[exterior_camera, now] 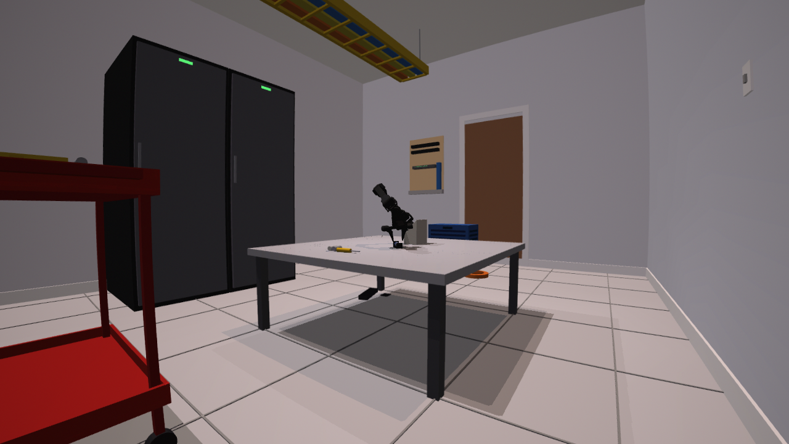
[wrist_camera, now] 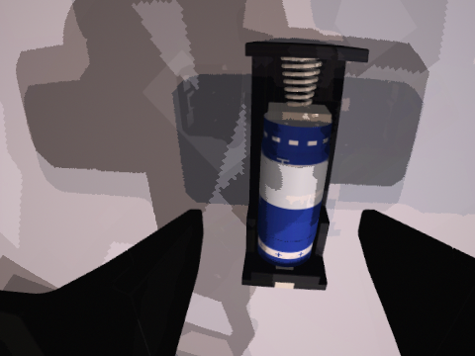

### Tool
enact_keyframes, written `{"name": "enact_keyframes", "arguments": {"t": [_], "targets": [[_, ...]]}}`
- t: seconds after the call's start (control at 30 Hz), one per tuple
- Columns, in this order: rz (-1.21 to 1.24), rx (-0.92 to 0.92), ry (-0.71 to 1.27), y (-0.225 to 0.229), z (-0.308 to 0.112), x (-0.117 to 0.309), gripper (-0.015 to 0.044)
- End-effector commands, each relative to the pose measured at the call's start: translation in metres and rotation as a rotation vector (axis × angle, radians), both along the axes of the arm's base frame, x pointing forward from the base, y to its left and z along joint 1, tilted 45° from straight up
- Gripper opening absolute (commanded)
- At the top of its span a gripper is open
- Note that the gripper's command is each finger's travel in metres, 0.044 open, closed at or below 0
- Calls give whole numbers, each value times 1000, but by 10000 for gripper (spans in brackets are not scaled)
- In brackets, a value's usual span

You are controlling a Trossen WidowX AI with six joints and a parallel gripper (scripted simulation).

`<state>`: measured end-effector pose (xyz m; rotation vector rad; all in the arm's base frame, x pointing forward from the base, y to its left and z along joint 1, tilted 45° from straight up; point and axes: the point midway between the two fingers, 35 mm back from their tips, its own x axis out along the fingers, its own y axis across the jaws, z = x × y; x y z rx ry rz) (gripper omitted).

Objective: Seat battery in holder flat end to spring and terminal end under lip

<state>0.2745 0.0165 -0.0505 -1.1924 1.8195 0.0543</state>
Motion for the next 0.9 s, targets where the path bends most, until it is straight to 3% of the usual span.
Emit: {"name": "enact_keyframes", "arguments": {"t": [0.0,0.1,0.87], "targets": [[-1,13,-22,30,29,3,374],[-4,13,-23,42,42,1,440],[-4,13,-23,43,40,2,440]]}}
